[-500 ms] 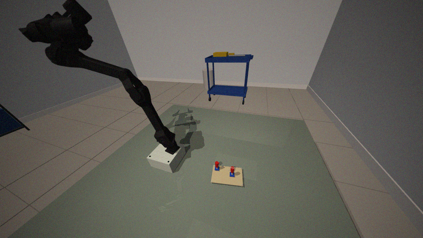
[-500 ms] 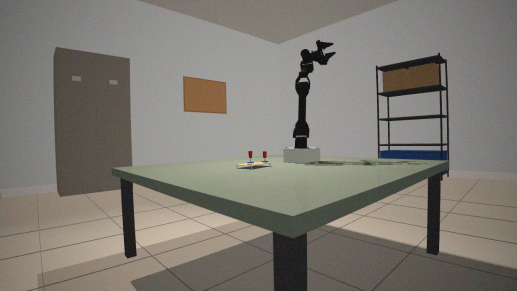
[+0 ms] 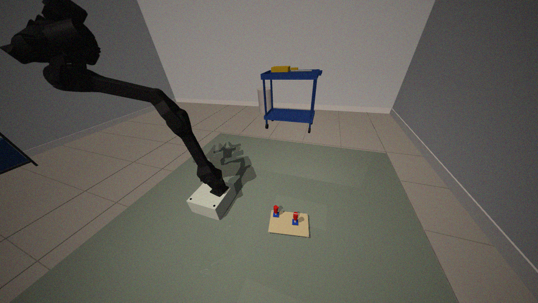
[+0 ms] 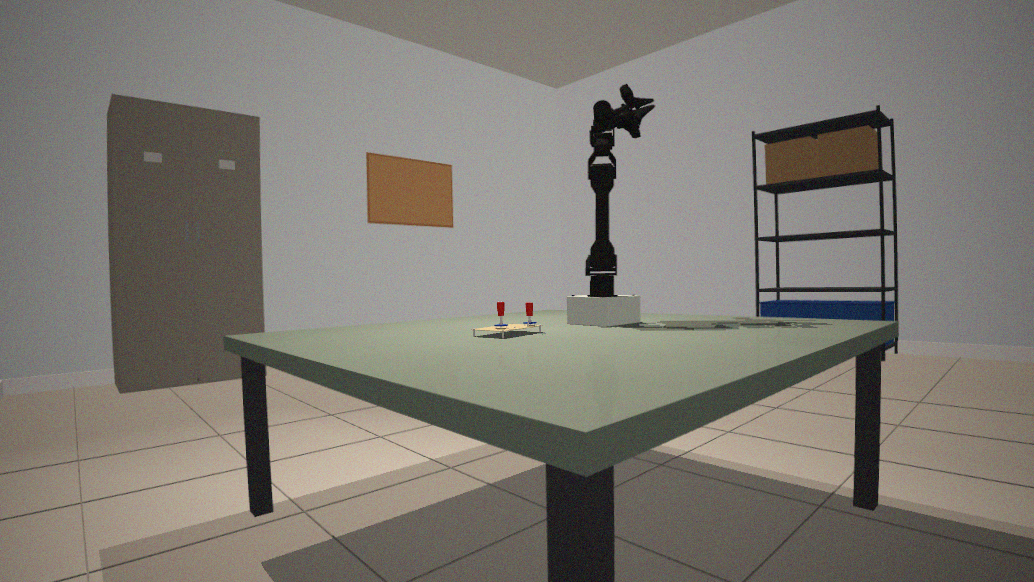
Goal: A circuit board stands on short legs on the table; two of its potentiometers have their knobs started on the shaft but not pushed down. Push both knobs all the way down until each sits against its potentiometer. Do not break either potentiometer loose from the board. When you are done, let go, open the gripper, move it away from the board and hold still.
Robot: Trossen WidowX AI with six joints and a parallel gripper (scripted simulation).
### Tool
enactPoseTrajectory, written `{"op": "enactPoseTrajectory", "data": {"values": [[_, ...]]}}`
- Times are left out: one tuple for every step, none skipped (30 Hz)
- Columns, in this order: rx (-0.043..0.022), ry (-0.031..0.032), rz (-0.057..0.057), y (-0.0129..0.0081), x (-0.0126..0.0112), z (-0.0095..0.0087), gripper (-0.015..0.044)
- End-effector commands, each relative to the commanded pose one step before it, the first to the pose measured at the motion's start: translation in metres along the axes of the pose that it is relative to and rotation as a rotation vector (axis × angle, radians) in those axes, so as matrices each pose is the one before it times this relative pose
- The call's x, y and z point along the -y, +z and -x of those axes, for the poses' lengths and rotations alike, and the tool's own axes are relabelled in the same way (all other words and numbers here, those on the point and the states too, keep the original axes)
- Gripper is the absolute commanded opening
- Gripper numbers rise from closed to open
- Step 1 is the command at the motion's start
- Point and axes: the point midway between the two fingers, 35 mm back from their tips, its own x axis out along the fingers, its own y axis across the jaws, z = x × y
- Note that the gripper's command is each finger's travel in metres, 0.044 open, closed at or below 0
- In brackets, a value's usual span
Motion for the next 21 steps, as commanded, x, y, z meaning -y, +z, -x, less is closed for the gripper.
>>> {"op": "enactPoseTrajectory", "data": {"values": [[-0.08926,-0.04861,0.0711,-0.01805,0.00915,0.01943,0.0],[-0.01704,-0.00683,0.0177,-0.00348,0.00204,0.00255,0.0],[-0.01552,-0.00605,0.0159,-0.00319,0.00181,0.0023,0.0],[-0.01558,-0.00591,0.0157,-0.00322,0.00177,0.00229,0.0],[-0.01574,-0.00581,0.0156,-0.00327,0.00175,0.0023,0.0],[-0.01589,-0.0057,0.0155,-0.00332,0.00172,0.0023,0.0],[-0.01604,-0.00559,0.0154,-0.00337,0.0017,0.00231,0.0],[-0.01619,-0.00548,0.0153,-0.00342,0.00167,0.00231,0.0],[-0.01633,-0.00537,0.0152,-0.00347,0.00164,0.00231,0.0],[-0.02073,-0.00949,0.0143,-0.0051,0.00255,0.00392,0.0],[-0.02455,-0.01079,0.0166,-0.00607,0.00291,0.00462,0.0],[-0.02485,-0.01044,0.0165,-0.00618,0.00281,0.00463,0.0],[-0.02514,-0.01008,0.0164,-0.00629,0.00272,0.00464,0.0],[-0.02543,-0.00972,0.0163,-0.0064,0.00262,0.00464,0.0],[-0.0257,-0.00935,0.0161,-0.00651,0.00252,0.00465,0.0],[-0.02597,-0.00897,0.016,-0.00662,0.00242,0.00466,0.0],[-0.02623,-0.00859,0.0159,-0.00673,0.00231,0.00466,0.0],[-0.02293,-0.00701,0.0064,-0.00513,0.00069,0.00473,0.0],[-0.0227,-0.00668,0.0063,-0.0051,0.00064,0.00465,0.0],[-0.02028,-0.00575,0.0055,-0.00457,0.00054,0.00413,0.0],[-0.01654,-0.00454,0.0045,-0.00374,0.00042,0.00334,0.0]]}}
